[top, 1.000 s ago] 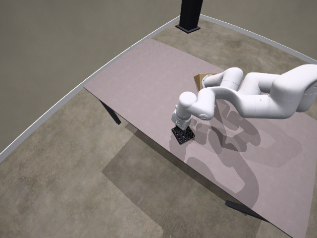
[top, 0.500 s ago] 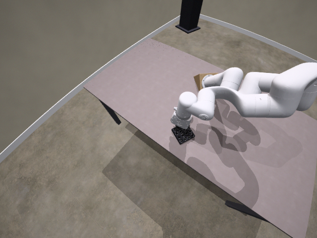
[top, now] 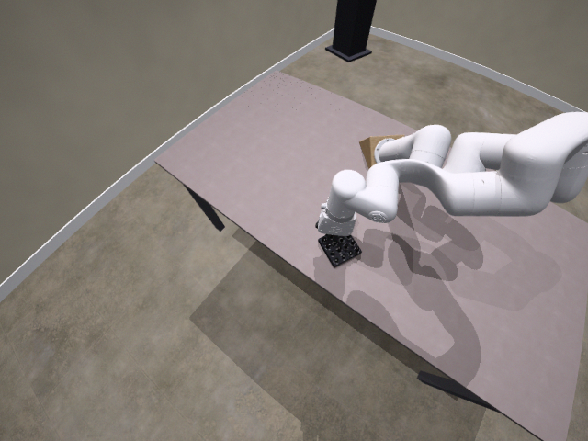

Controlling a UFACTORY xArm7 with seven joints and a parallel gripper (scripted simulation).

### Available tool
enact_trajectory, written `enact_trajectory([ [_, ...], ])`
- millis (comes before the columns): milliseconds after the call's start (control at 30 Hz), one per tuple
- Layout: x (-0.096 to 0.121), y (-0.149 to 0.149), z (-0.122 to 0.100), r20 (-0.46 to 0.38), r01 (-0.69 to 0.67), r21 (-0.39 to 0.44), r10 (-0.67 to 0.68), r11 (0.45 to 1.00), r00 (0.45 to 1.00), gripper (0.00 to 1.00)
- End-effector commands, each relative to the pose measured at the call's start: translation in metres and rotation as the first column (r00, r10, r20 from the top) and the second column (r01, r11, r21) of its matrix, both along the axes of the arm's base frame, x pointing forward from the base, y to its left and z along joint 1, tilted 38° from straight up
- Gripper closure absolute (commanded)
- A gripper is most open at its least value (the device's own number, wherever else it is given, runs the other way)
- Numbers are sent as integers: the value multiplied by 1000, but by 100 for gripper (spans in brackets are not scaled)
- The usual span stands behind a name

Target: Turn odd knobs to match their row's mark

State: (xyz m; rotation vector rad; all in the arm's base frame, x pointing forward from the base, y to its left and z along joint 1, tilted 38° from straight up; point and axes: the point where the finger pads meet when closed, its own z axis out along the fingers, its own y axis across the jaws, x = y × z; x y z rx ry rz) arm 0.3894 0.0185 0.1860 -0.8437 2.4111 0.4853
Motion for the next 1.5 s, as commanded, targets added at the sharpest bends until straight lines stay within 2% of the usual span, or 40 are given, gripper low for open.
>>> enact_trajectory([
  [0, 1, -1, 1, 56, -83, -41, 86, 996, 995, 92],
  [233, 1, -1, 1, 126, -205, -112, 218, 972, 968, 92],
  [800, 1, -1, 1, 212, -372, -237, 422, 897, 882, 92],
  [1467, 1, -1, 1, 237, -430, -290, 500, 855, 833, 92],
])
